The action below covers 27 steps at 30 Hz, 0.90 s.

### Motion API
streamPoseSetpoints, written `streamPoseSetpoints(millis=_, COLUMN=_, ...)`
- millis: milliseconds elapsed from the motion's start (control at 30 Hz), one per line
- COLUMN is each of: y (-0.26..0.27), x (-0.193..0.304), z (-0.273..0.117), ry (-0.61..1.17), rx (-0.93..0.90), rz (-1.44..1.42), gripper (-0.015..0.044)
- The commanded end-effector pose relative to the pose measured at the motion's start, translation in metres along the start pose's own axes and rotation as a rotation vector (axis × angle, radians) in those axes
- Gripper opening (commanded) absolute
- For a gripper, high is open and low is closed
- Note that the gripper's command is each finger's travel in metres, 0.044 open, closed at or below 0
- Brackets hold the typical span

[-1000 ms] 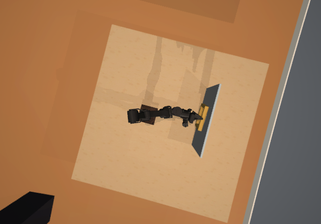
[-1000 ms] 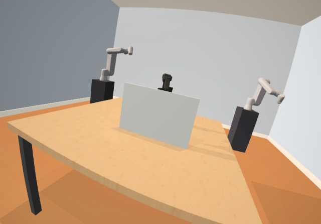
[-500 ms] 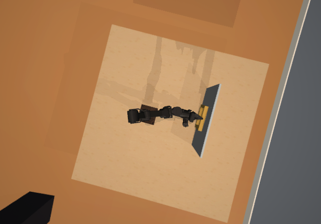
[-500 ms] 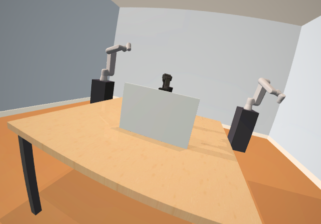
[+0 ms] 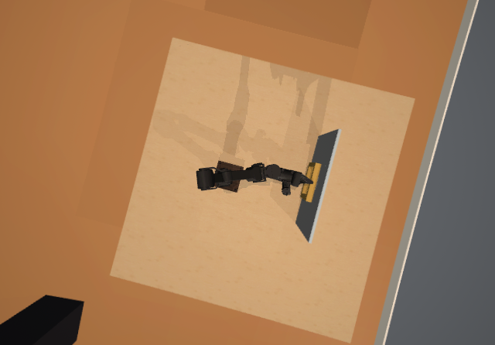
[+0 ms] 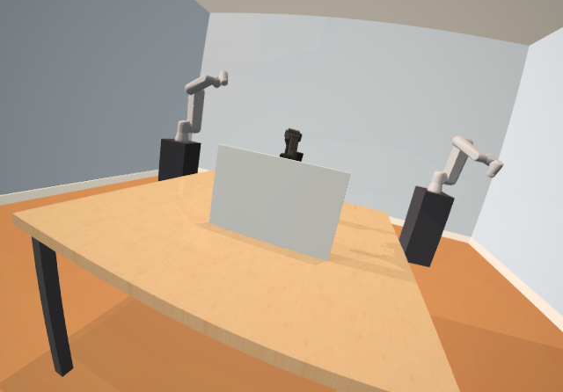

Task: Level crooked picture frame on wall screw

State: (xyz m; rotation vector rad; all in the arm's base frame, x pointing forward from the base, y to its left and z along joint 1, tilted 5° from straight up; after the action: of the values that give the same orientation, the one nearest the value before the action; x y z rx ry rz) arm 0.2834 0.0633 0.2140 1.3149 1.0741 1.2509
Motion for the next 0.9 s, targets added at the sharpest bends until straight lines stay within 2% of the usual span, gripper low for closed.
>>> streamPoseSetpoints(millis=0, y=0.000, x=0.000, z=0.000, ry=0.000, rx=0.000, rz=0.002, gripper=0.0053)
streamPoseSetpoints(millis=267, y=0.000, x=0.000, z=0.000, ry=0.000, rx=0.000, rz=0.002, gripper=0.0260)
streamPoseSetpoints(millis=433, y=0.001, x=0.001, z=-0.006, ry=0.000, rx=0.000, rz=0.025, gripper=0.0260)
streamPoseSetpoints(millis=733, y=0.000, x=0.003, z=-0.088, ry=-0.005, rx=0.004, rz=0.345, gripper=0.0260)
streamPoseSetpoints(millis=867, y=-0.003, x=0.001, z=-0.100, ry=-0.006, rx=0.004, rz=0.398, gripper=0.0260)
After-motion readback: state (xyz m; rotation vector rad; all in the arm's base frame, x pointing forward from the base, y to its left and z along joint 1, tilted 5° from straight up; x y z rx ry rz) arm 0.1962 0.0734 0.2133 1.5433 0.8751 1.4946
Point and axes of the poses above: the point midway between the two fingers, 35 mm back from their tips, its own z axis out along the fingers, its own y axis across the jaws, x = y × z, the point moved 9 cm from there along -z, back along the fingers, and after that the axes turned 2 degrees about z, right-handed, at the moved point
